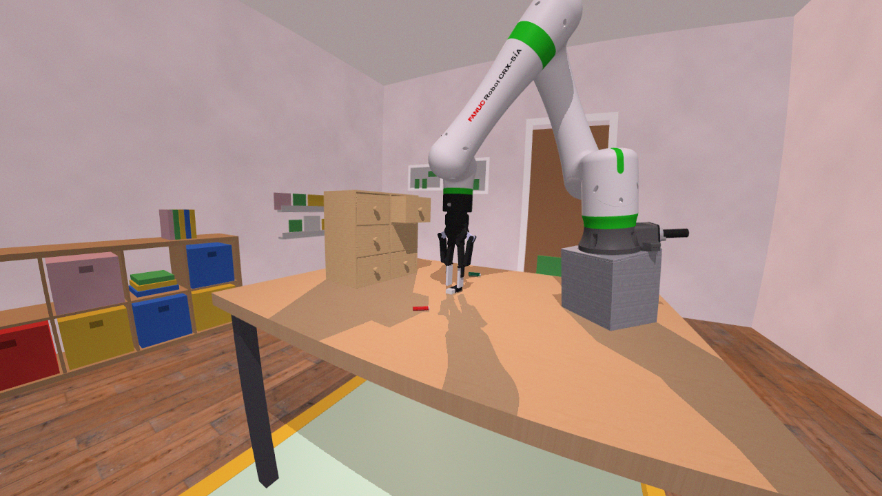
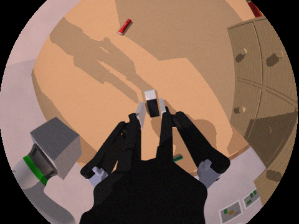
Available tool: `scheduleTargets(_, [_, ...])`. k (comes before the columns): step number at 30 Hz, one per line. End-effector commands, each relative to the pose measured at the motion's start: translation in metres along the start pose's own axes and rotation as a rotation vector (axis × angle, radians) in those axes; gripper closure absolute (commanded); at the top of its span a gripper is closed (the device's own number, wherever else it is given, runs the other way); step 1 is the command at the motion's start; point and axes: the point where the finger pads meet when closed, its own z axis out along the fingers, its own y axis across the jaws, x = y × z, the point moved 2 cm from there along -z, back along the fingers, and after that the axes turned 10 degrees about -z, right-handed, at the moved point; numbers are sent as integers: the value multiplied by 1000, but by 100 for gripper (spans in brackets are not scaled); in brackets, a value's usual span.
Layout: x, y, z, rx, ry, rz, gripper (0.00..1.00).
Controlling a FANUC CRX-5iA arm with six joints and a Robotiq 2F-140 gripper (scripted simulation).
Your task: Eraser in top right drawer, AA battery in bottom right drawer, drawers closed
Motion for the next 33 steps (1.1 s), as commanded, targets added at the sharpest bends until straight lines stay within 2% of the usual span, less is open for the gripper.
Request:
scheduleTargets(1, [0, 0, 4, 0, 0, 0, 77])
scheduleTargets(12, [0, 0, 17, 0, 0, 0, 77])
scheduleTargets(33, [0, 0, 18, 0, 0, 0, 77])
